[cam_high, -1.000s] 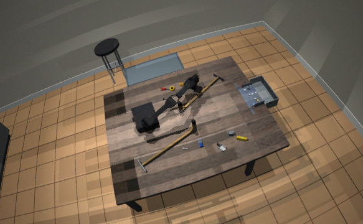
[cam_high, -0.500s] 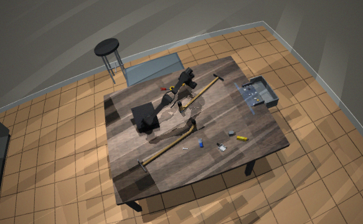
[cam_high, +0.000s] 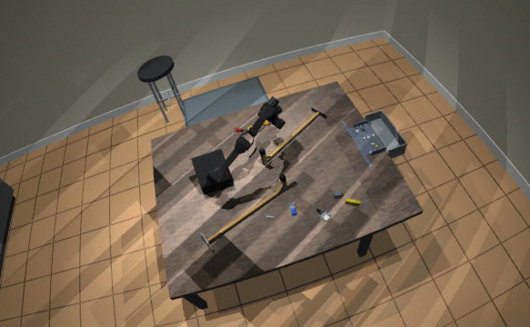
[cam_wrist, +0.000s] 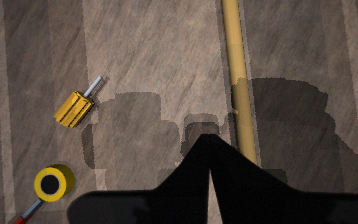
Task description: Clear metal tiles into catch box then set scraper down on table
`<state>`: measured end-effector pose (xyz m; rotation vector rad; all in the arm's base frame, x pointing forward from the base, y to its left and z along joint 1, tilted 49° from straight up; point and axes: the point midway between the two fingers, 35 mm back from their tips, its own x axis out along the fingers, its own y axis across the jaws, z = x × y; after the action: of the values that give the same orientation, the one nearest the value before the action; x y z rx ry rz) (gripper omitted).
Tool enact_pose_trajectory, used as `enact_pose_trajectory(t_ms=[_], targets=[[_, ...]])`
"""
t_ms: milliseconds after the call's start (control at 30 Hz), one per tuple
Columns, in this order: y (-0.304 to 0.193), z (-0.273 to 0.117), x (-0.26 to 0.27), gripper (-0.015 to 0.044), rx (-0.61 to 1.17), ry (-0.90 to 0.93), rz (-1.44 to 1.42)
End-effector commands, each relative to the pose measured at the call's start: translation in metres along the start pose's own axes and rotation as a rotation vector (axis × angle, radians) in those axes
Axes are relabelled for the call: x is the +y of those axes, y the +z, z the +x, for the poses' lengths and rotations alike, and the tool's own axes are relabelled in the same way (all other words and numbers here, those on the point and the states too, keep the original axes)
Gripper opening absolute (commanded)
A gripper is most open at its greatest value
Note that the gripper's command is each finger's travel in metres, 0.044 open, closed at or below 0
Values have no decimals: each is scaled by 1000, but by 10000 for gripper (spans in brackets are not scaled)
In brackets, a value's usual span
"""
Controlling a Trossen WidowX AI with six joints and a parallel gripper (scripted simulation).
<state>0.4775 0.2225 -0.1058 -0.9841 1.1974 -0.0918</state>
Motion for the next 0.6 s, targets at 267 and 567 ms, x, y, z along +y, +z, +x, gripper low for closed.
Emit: enact_pose_trajectory(t_ms=[267,567], targets=[[-9,31,-2,0,6,-4,-4],[-17,53,-2,0,6,-4,-4]])
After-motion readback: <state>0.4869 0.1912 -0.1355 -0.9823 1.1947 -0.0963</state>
